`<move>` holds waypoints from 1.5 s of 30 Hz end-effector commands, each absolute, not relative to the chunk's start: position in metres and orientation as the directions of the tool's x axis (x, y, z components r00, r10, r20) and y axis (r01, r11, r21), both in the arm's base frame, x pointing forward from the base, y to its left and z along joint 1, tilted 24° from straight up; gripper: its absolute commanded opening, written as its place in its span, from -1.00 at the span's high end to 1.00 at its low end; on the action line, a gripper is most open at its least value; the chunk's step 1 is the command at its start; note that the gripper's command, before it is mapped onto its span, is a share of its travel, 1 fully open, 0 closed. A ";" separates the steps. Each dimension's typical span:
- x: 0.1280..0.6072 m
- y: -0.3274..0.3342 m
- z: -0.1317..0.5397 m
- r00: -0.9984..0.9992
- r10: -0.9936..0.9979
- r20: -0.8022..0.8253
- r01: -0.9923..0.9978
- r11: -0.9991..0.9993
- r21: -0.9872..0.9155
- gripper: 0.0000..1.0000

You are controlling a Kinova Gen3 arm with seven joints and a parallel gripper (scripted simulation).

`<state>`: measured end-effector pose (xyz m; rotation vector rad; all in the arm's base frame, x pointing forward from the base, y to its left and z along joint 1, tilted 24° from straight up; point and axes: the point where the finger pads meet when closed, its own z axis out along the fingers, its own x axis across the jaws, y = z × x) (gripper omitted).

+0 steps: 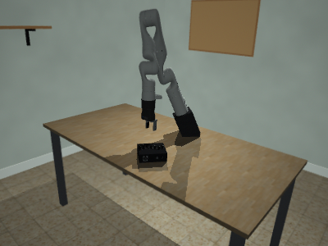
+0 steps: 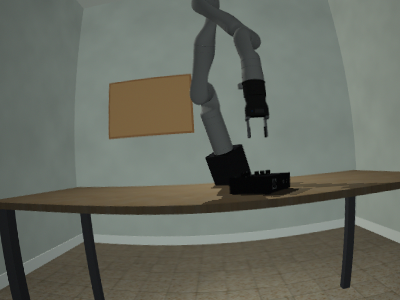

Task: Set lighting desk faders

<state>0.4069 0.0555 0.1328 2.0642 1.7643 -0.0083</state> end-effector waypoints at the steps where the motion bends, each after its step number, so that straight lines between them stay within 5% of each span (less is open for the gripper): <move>1: 0.404 0.059 0.131 0.205 0.941 -0.271 0.945 -0.118 0.306 -1.00; 30: 0.401 0.056 0.127 0.264 0.928 -0.262 0.934 -0.178 0.310 -1.00; 45: 0.381 0.042 0.105 0.606 0.766 -0.213 0.780 -0.521 0.346 -1.00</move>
